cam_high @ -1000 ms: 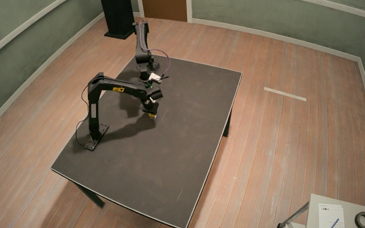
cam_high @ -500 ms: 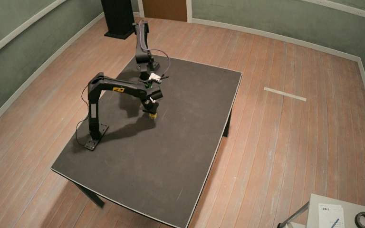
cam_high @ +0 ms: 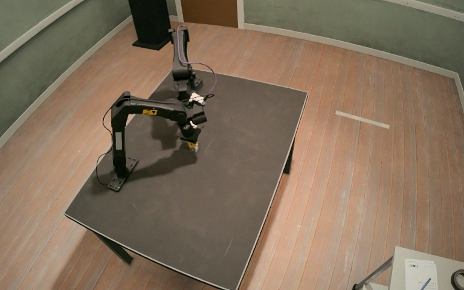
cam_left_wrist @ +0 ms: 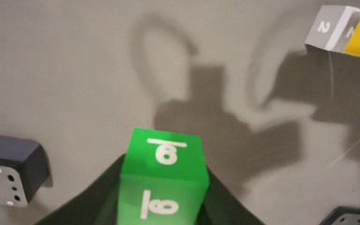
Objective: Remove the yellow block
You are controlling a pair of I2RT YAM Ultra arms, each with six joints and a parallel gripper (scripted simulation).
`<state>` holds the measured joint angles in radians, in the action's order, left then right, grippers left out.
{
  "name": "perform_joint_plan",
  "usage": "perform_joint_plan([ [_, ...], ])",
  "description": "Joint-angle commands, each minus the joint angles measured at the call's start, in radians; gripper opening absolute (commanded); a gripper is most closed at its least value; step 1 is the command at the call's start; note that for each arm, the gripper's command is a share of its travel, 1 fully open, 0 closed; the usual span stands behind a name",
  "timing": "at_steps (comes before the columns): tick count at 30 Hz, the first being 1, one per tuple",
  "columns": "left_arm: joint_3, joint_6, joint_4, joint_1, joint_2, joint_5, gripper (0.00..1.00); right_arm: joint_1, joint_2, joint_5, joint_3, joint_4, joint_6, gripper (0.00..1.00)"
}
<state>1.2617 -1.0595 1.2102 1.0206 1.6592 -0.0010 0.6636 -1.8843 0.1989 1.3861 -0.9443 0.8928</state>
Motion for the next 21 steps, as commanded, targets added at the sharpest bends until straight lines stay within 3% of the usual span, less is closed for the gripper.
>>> perform_joint_plan([
  [1,0.014,0.002,0.002,-0.010,-0.027,-0.001,0.27,-0.001,0.043,0.007,0.044,-0.035,0.007,0.27],
  [11,0.014,0.002,0.002,-0.010,-0.027,-0.001,0.27,-0.009,0.064,0.005,0.010,0.005,0.015,0.27],
  [21,0.014,0.002,0.002,-0.010,-0.027,-0.001,0.27,-0.040,0.310,0.001,-0.316,0.067,0.034,0.27],
])
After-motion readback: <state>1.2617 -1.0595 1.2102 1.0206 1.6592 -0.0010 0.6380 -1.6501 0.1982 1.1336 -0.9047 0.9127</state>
